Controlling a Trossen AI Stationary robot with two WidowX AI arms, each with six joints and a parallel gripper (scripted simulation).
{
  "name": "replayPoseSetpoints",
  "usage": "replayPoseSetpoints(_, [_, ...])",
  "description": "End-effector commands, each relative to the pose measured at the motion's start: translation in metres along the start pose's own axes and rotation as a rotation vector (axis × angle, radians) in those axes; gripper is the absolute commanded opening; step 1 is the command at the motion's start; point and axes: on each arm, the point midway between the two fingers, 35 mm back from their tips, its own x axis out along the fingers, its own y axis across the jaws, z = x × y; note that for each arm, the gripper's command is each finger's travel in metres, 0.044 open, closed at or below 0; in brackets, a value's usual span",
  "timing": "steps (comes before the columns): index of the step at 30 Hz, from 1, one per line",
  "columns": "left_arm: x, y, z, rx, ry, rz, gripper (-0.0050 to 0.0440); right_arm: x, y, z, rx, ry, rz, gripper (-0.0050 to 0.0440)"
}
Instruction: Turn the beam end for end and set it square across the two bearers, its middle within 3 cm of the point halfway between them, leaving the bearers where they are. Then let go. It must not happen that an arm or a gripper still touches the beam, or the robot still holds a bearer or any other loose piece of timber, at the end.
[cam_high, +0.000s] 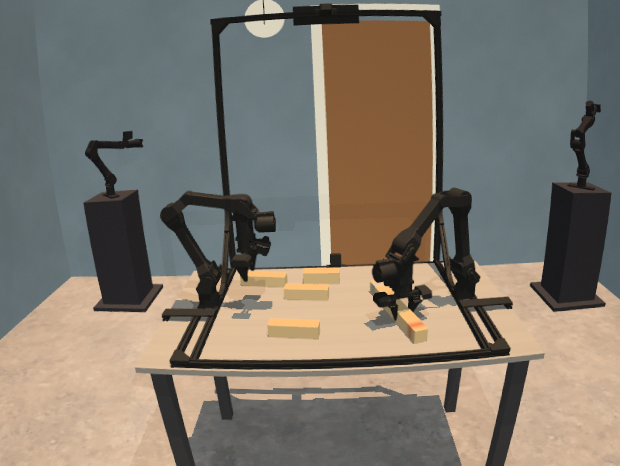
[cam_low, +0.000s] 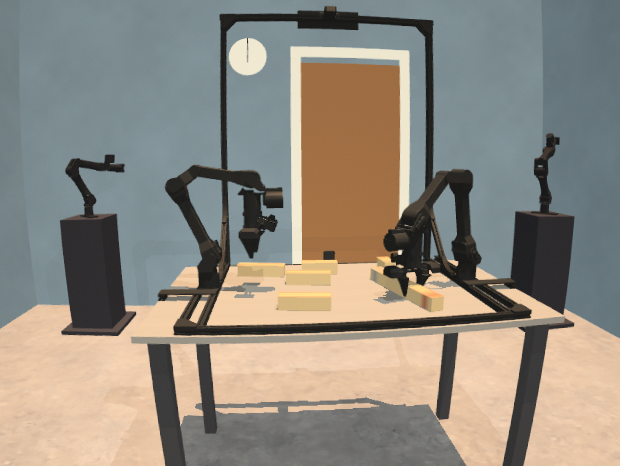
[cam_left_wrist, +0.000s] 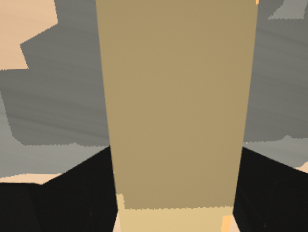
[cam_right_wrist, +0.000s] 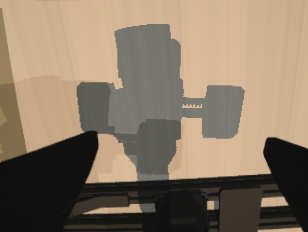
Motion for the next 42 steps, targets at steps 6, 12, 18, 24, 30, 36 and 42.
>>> replayPoseSetpoints(6, [0.0, 0.0, 0.0, 0.002, 0.0, -0.001, 0.0135, 0.0, 0.0, 0.0, 0.003, 0.001, 0.0, 0.044])
replayPoseSetpoints(12, [-0.009, 0.0, 0.0, 0.002, 0.0, -0.001, 0.0015, 0.0, 0.0, 0.0, 0.003, 0.001, 0.0, 0.044])
replayPoseSetpoints(18, [-0.02, -0.004, 0.001, 0.002, 0.0, -0.001, 0.0, 0.0, 0.0, 0.0, 0.003, 0.001, 0.0, 0.044])
replayPoseSetpoints(24, [-0.028, -0.006, 0.001, 0.002, 0.0, -0.001, 0.0, 0.0, 0.0, 0.0, 0.003, 0.001, 0.0, 0.044])
replayPoseSetpoints(30, [-0.041, -0.007, 0.001, 0.002, 0.0, -0.001, 0.0, 0.0, 0.0, 0.0, 0.003, 0.001, 0.0, 0.044])
replayPoseSetpoints(36, [-0.051, -0.006, 0.001, 0.002, 0.0, -0.001, 0.0, 0.0, 0.0, 0.0, 0.003, 0.001, 0.0, 0.044])
replayPoseSetpoints(42, [-0.056, -0.005, 0.001, 0.002, 0.0, -0.001, 0.0, 0.0, 0.0, 0.0, 0.003, 0.001, 0.0, 0.044])
